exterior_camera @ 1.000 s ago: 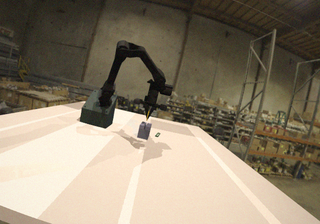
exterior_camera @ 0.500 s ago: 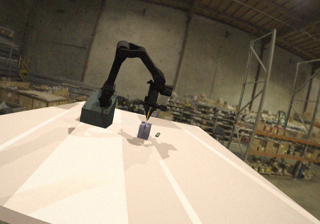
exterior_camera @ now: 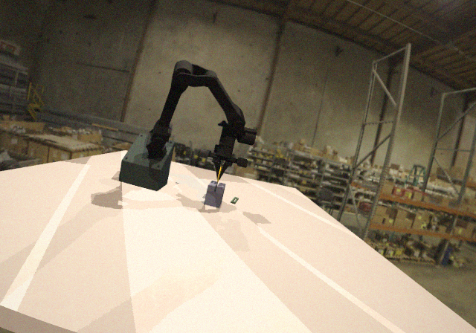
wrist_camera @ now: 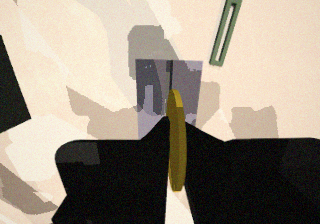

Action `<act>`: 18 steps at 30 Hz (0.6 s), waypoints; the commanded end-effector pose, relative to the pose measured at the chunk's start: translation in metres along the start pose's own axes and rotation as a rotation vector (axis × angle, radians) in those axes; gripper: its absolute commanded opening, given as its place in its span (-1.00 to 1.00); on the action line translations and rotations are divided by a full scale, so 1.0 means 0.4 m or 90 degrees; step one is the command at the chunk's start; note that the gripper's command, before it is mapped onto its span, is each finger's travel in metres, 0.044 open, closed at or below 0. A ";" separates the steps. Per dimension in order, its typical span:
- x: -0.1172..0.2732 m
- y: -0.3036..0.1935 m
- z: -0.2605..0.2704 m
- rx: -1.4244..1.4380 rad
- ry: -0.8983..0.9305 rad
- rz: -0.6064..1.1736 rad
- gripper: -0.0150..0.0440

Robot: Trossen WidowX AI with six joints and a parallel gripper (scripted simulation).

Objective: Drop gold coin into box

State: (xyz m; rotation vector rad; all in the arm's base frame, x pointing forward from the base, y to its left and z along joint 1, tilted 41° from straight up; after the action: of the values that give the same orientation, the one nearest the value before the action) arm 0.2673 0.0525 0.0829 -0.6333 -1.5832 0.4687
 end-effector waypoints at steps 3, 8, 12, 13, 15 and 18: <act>-0.009 0.001 0.001 0.005 0.000 0.003 -0.49; -0.015 0.001 0.001 0.005 0.000 0.003 -0.49; -0.020 0.001 0.001 0.005 0.000 0.003 -0.49; -0.021 0.001 0.001 0.005 0.000 0.003 -0.49; -0.023 0.001 0.002 0.005 0.000 0.004 -0.49; -0.017 0.001 -0.001 0.000 0.000 0.000 -0.22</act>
State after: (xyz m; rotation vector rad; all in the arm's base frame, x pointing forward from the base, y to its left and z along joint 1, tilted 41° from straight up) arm 0.2678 0.0482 0.0773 -0.6326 -1.5825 0.4698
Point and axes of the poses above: the point midway between the two fingers, 35 mm back from their tips, its own x axis back along the fingers, its own z axis across the jaws, y = z × x, the point moved 9 cm from there along x, back along the fingers, and after that the axes turned 6 degrees about -x, right-handed, at the moved point
